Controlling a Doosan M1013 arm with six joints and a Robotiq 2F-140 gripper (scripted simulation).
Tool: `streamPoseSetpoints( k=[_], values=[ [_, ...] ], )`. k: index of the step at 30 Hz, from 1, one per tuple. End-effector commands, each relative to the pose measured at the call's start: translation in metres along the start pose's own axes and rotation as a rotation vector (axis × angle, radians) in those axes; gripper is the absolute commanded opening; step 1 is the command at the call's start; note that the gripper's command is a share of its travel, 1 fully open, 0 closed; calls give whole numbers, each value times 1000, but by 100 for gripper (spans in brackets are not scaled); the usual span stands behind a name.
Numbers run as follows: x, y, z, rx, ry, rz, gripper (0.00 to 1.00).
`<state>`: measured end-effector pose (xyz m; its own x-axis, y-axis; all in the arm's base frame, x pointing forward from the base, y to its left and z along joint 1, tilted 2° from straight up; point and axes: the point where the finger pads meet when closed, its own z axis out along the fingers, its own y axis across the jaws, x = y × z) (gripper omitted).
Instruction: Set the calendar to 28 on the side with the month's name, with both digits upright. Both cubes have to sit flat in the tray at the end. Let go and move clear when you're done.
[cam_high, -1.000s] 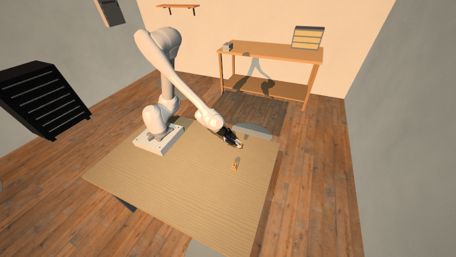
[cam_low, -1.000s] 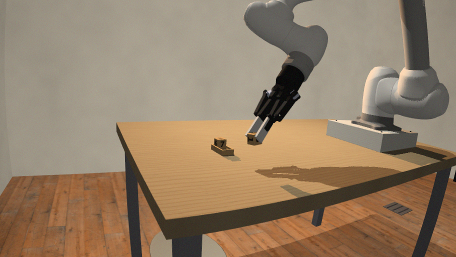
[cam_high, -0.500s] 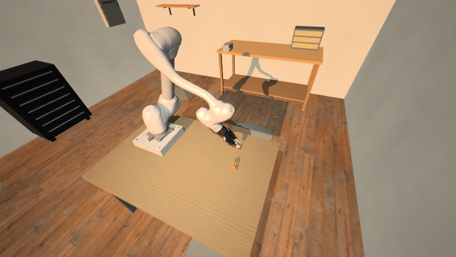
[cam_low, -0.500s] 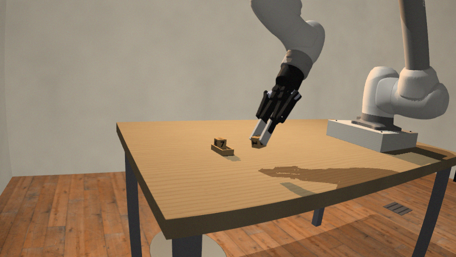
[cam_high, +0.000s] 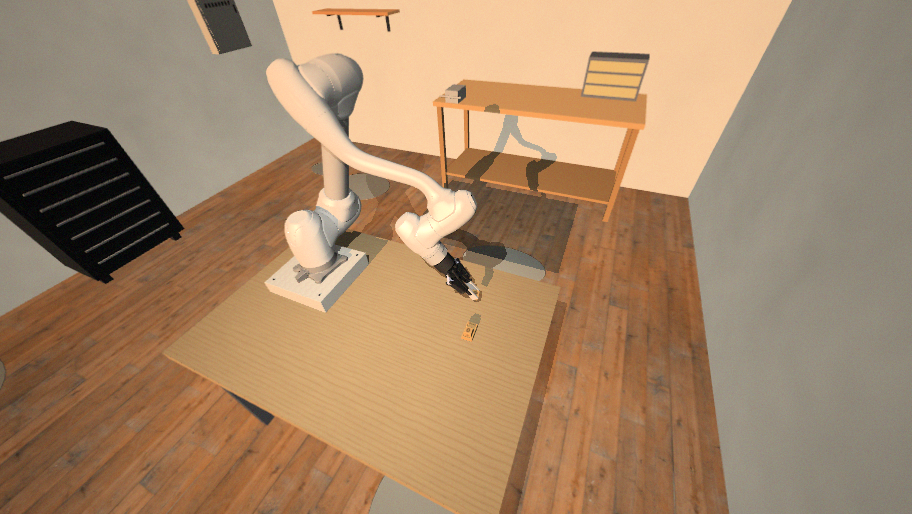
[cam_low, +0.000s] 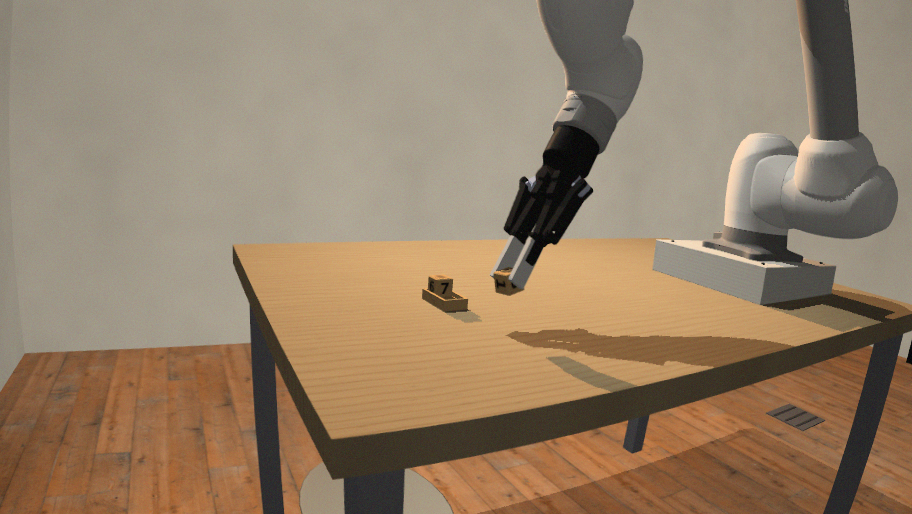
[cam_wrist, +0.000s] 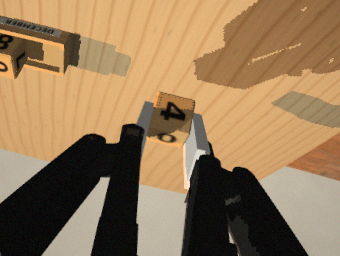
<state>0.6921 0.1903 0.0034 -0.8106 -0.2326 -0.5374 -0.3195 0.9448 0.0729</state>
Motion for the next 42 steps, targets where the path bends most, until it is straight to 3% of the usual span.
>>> streamPoseSetpoints(
  k=[1, 17, 32, 39, 42],
  values=[
    [-8, -10, -3, 39, 65, 7, 24],
    [-16, -28, -6, 95, 73, 10, 24],
    [-20, -30, -6, 100, 78, 11, 24],
    [-23, -26, -2, 86, 254, 18, 24],
    [-23, -27, -3, 89, 284, 20, 24]
  ],
)
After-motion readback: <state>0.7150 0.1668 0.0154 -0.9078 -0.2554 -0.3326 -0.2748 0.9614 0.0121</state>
